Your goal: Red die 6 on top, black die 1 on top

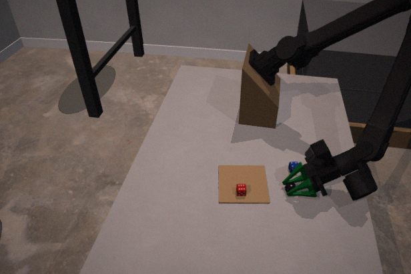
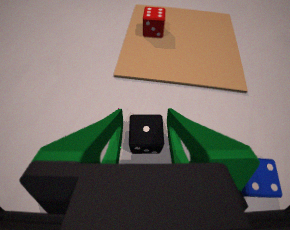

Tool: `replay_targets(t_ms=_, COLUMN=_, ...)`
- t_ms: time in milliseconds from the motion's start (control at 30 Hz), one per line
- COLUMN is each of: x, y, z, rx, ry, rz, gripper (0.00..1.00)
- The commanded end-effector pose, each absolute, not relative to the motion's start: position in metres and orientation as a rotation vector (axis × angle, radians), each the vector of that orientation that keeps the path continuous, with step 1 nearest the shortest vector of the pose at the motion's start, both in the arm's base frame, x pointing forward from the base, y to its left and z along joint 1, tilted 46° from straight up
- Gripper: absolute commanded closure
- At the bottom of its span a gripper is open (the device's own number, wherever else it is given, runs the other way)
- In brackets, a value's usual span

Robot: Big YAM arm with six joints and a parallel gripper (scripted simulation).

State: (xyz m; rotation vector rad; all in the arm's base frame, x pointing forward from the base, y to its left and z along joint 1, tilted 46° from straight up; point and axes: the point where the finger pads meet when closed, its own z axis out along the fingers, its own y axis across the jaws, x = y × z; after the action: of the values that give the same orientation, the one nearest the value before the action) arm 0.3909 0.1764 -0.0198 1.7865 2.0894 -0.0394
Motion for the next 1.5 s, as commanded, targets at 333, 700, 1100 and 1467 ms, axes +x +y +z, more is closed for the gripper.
replay_targets(t_ms=333, x=0.397, y=0.181, z=-0.016, rx=1.795, ry=2.069, rz=-0.014, gripper=0.6)
replay_targets(t_ms=700, x=0.394, y=0.186, z=-0.001, rx=1.787, ry=2.073, rz=-0.001, gripper=0.6)
replay_targets(t_ms=1100, x=0.385, y=0.195, z=0.032, rx=1.787, ry=2.073, rz=0.004, gripper=0.6)
replay_targets(t_ms=1467, x=0.382, y=0.181, z=0.035, rx=1.821, ry=2.051, rz=-0.035, gripper=0.6)
